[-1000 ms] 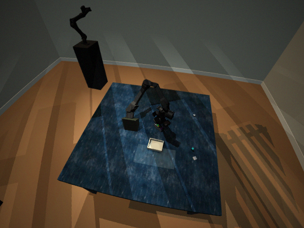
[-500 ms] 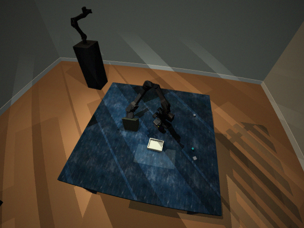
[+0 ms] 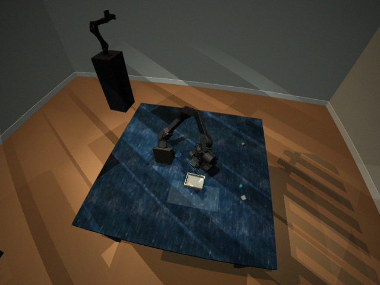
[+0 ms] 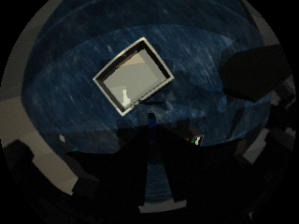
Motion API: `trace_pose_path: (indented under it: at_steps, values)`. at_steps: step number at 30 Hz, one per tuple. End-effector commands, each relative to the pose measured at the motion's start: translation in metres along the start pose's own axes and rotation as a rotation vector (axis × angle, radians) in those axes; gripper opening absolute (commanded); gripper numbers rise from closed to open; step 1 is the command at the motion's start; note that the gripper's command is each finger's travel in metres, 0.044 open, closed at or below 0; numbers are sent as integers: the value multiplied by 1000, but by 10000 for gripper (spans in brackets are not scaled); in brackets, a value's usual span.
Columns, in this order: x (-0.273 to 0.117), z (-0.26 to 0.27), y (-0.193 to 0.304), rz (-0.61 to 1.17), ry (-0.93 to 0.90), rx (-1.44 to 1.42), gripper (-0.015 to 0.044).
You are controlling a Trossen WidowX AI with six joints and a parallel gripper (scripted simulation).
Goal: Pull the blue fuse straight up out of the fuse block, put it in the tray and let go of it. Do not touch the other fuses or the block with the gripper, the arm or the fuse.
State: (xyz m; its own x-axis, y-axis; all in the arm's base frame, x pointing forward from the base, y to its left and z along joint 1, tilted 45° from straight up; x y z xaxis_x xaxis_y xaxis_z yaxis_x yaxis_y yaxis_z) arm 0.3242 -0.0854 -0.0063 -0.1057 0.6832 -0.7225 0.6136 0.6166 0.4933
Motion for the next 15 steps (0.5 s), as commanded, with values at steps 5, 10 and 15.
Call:
trace_pose_path:
  at_steps: [5, 10, 15]
  values:
    - [1, 28, -43, 0, -1, -6, 0]
    - [4, 40, -66, 4, 3, -8, 0]
    - [4, 40, -67, 4, 3, -8, 0]
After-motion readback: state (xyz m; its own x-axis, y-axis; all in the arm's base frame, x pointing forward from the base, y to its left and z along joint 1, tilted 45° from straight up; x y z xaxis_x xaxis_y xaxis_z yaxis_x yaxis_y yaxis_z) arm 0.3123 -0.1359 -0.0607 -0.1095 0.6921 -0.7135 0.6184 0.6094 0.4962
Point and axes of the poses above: the point midway between the two fingers, 35 mm back from their tips, its own x axis out along the fingers, its own z axis across the jaws, y = z × x, the point moved 8 cm from there along -x, back along the fingers, and after that the axes turned 6 degrees about x, right-handed, at the moved point
